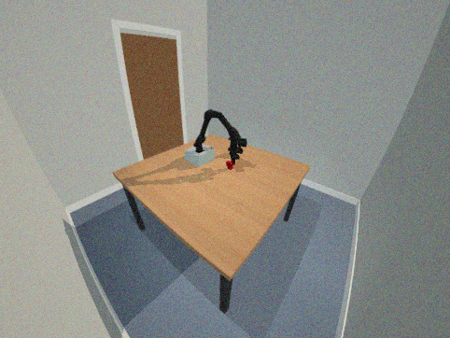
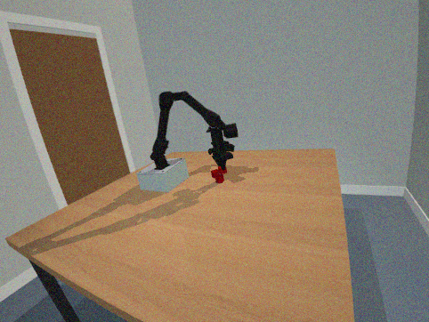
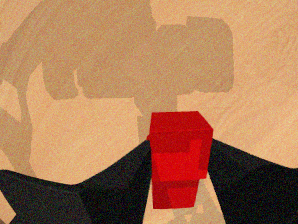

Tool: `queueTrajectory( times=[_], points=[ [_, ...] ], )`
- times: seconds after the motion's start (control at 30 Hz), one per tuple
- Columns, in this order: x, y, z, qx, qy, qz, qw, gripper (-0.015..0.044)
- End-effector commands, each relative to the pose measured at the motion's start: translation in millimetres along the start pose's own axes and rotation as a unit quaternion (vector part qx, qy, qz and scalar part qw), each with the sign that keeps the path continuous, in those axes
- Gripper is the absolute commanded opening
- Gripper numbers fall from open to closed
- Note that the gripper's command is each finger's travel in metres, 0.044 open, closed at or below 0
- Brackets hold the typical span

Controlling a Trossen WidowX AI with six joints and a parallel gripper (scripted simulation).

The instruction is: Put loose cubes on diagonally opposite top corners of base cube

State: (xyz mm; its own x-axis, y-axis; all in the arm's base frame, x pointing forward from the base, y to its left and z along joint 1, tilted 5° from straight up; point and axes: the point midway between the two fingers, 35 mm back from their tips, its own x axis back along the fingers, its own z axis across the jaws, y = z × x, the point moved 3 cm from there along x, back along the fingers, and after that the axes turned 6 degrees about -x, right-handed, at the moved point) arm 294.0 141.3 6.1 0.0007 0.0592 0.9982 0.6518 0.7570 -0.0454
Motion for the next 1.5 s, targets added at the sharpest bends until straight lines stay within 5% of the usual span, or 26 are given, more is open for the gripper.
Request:
queueTrajectory(
  times=[0.0,0.97,1.1,1.47],
  points=[
    [-8,-1,1,0.0,0.003,0.004,1.0,0.0105],
    [-10,-1,1,0.0,0.003,0.004,1.0,0.0105],
    [-10,-1,1,0.0,0.003,0.004,1.0,0.0205],
    [1,-1,1,0.0,0.002,0.004,1.0,0.0205]
  ],
)
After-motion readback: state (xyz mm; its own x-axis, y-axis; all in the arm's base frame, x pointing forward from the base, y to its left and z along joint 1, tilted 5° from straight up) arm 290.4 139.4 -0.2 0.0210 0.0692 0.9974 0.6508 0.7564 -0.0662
